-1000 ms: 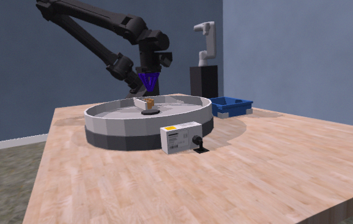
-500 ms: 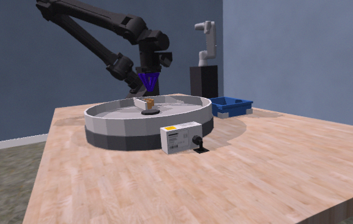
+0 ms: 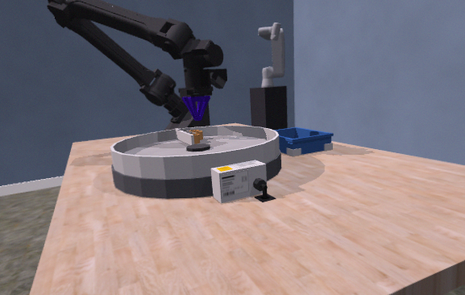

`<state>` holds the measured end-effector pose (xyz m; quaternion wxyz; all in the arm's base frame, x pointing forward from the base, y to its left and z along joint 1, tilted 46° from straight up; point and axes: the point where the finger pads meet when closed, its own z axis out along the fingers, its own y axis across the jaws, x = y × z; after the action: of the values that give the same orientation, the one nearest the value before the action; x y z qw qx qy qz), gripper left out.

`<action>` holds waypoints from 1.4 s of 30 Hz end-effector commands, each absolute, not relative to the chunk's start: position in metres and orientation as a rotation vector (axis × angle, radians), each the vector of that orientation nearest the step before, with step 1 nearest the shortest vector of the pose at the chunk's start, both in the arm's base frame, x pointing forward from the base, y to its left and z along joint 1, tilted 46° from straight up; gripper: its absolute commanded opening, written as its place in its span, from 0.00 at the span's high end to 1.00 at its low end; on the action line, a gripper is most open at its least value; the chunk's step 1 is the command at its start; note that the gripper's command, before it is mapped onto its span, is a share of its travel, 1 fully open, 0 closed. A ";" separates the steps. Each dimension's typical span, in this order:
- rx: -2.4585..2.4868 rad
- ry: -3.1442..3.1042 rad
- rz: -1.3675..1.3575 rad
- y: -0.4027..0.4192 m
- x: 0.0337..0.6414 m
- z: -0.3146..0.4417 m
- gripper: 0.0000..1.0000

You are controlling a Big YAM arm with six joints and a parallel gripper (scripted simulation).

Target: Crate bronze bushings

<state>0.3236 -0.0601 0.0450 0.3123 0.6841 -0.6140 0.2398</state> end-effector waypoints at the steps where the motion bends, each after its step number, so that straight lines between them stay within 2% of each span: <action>1: 1.847 -1.627 0.685 -0.047 0.346 0.054 0.87; 42: 1.841 -1.624 0.675 -0.050 0.343 0.052 0.87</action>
<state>0.3258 -0.0597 0.0454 0.3112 0.6840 -0.6143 0.2406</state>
